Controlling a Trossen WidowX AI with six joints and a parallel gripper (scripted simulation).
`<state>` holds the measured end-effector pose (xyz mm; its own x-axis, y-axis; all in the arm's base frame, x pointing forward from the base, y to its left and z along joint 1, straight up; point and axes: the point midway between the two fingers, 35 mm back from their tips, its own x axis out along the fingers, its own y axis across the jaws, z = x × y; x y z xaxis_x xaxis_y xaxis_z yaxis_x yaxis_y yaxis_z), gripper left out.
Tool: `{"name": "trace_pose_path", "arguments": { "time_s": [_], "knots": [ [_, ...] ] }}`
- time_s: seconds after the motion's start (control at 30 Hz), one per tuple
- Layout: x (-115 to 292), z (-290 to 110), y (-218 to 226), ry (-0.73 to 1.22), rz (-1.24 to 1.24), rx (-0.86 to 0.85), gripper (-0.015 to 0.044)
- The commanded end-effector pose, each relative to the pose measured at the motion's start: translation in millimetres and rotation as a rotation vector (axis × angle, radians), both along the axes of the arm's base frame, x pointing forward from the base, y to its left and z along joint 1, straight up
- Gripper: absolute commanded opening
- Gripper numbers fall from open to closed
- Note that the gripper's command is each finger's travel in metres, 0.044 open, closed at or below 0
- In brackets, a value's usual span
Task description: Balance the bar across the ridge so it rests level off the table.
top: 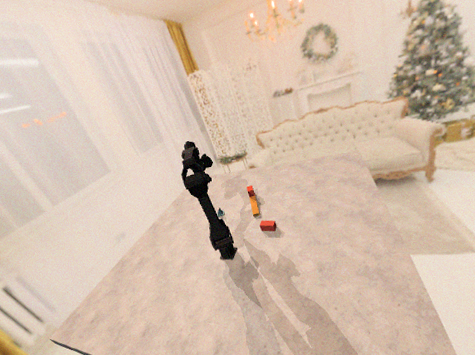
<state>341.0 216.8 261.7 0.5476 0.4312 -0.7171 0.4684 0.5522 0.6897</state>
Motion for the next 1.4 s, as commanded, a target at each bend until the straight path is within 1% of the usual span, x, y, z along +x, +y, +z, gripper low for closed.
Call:
{"name": "trace_pose_path", "arguments": {
  "time_s": [0.0, 0.33, 0.67, 1.0, 1.37],
  "knots": [
    [10.9, -9.9, -19.8, 0.089, -0.139, 0.022, 0.0315],
    [31.1, -35.8, -73.0, 0.318, -0.522, 0.097, 0.0315],
    [40.3, -58.9, -128.4, 0.516, -0.928, 0.176, 0.0315],
    [39.1, -78.3, -183.2, 0.68, -1.352, 0.255, 0.0315],
    [27.0, -95.7, -240.9, 0.817, -1.834, 0.333, 0.0315]
  ]
}}
